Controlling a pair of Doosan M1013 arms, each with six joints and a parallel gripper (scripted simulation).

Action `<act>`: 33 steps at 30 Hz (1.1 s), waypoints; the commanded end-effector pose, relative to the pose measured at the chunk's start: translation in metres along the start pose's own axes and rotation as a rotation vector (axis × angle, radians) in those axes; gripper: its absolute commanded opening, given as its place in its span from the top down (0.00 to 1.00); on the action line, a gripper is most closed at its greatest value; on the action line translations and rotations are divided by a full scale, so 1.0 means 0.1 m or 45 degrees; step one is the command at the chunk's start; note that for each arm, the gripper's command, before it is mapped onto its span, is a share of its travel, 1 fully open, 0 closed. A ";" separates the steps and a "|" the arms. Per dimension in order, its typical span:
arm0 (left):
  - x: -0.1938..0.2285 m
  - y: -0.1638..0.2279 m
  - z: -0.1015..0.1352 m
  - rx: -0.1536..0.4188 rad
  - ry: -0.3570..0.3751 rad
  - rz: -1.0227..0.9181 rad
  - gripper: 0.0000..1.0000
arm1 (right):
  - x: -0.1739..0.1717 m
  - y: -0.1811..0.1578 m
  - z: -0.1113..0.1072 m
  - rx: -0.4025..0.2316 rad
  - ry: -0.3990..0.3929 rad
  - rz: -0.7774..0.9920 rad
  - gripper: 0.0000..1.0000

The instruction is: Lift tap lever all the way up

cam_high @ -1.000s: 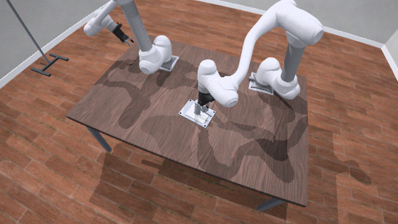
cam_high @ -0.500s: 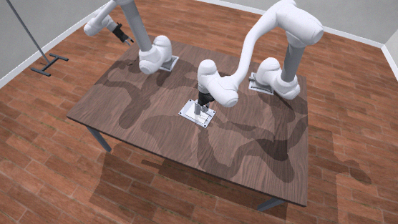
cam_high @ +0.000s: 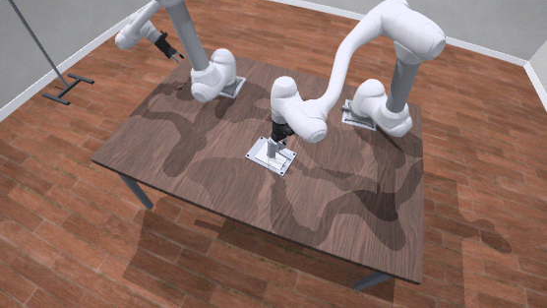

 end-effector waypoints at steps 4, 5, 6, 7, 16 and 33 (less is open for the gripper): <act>-0.04 0.00 -0.08 -0.002 0.000 0.000 1.00 | 0.00 0.00 0.00 0.000 -0.001 0.000 0.00; -0.05 0.00 -0.09 -0.002 0.000 0.000 1.00 | 0.00 0.00 0.00 0.000 -0.001 0.000 0.00; -0.05 0.00 -0.09 -0.002 0.000 0.000 1.00 | 0.00 0.00 0.00 0.000 -0.001 0.000 0.00; -0.05 0.00 -0.09 -0.002 0.000 0.000 1.00 | 0.00 0.00 0.00 0.000 -0.001 0.000 0.00; -0.05 0.00 -0.09 -0.002 0.000 0.000 1.00 | 0.00 0.00 0.00 0.000 -0.001 0.000 0.00; -0.05 0.00 -0.09 -0.002 0.000 0.000 1.00 | 0.00 0.00 0.00 0.000 -0.001 0.000 0.00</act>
Point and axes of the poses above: on each arm, the point where the finger pads meet when closed, its own z axis out along the fingers, its own y axis across the jaws, x = y × z, the point moved 9 cm from there along -z, back along the fingers, and after that the axes turned 3 degrees about -z, right-handed, at the moved point
